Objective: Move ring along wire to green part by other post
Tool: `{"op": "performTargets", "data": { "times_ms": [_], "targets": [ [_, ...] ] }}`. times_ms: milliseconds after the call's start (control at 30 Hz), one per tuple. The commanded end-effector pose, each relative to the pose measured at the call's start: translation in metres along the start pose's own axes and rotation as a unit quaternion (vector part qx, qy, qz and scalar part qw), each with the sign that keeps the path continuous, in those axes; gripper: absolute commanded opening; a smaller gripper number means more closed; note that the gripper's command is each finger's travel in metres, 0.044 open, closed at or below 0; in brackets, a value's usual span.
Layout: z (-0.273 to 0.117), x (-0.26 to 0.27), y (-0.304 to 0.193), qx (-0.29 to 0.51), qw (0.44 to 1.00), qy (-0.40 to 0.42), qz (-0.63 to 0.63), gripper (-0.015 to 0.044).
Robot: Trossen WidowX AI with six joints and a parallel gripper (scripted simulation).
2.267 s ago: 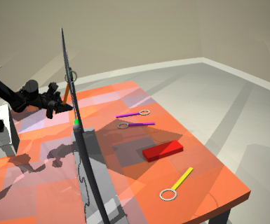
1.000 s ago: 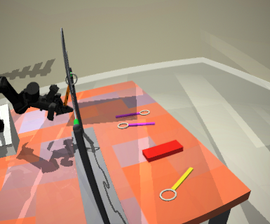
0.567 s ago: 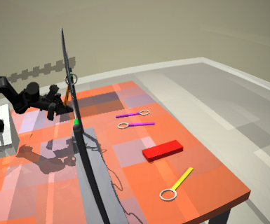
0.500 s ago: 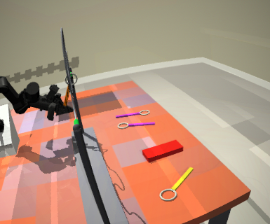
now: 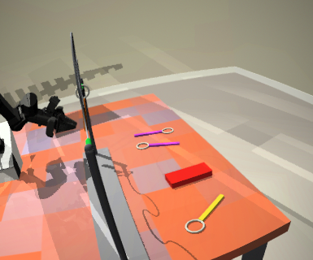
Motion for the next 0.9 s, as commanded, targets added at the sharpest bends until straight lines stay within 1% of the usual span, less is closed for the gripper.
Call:
{"op": "performTargets", "data": {
  "times_ms": [0, 767, 800, 867],
  "targets": [
    [-0.015, 0.000, -0.001, 0.000, 1.000, 0.000, 0.001, 0.0160],
    [-0.016, 0.000, -0.001, 0.000, 1.000, 0.000, 0.001, 0.0160],
    [-0.018, 0.000, -0.001, -0.001, 1.000, 0.001, -0.001, 0.0186],
    [-0.034, 0.001, -0.002, -0.001, 1.000, 0.001, -0.001, 0.0239]
  ]
}}
Point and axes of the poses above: the point midway between the two fingers, 35 mm back from their tips, its own z axis out along the fingers, its own x axis across the jaws, y = z × x, the point moved 9 cm from there along -z, back along the fingers, and after that the axes turned 14 degrees about -z, right-handed, at the moved point
